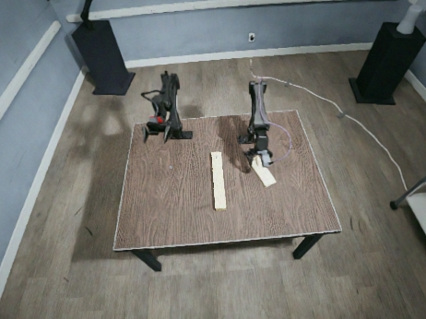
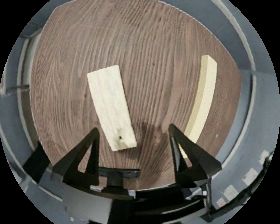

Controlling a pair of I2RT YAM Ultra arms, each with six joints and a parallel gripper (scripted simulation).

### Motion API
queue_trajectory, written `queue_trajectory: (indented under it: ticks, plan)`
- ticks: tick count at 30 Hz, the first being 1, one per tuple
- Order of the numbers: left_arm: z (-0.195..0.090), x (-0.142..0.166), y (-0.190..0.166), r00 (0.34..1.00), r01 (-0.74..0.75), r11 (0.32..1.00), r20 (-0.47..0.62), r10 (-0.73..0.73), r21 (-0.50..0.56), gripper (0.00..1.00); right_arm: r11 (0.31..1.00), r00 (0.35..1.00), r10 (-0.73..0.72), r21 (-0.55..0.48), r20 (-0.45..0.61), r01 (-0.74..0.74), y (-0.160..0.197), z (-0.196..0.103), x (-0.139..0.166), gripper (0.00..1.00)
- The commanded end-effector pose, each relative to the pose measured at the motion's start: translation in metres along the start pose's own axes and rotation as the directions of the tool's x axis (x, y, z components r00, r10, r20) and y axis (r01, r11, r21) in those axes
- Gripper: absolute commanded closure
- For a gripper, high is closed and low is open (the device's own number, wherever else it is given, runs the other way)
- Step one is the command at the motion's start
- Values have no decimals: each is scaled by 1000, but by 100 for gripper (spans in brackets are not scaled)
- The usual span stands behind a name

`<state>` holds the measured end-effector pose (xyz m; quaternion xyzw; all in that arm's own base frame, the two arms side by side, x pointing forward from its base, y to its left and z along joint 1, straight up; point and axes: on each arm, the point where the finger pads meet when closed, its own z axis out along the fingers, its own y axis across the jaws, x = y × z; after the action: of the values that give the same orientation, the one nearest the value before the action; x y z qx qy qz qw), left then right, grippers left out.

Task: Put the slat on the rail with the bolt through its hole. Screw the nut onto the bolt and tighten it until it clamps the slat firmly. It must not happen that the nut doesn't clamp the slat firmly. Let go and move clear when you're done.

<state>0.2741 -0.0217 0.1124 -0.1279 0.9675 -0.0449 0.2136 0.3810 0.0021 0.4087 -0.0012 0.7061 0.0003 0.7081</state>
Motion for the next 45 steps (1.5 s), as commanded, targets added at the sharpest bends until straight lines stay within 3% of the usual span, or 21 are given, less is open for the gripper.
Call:
queue_trajectory:
  ticks: [1,22,45]
  plan:
    - [5,21,1,996,18,1000,-83,-19,-13,0,1000,1000,1,2,9,-1,-1,0,-3,0]
    - [5,112,30,906,62,982,-402,-131,-181,0,1000,1000,1,2,9,-1,-1,0,-3,0]
    - [24,113,30,914,64,983,-386,-127,-173,0,1000,1000,1,2,9,-1,-1,0,-3,0]
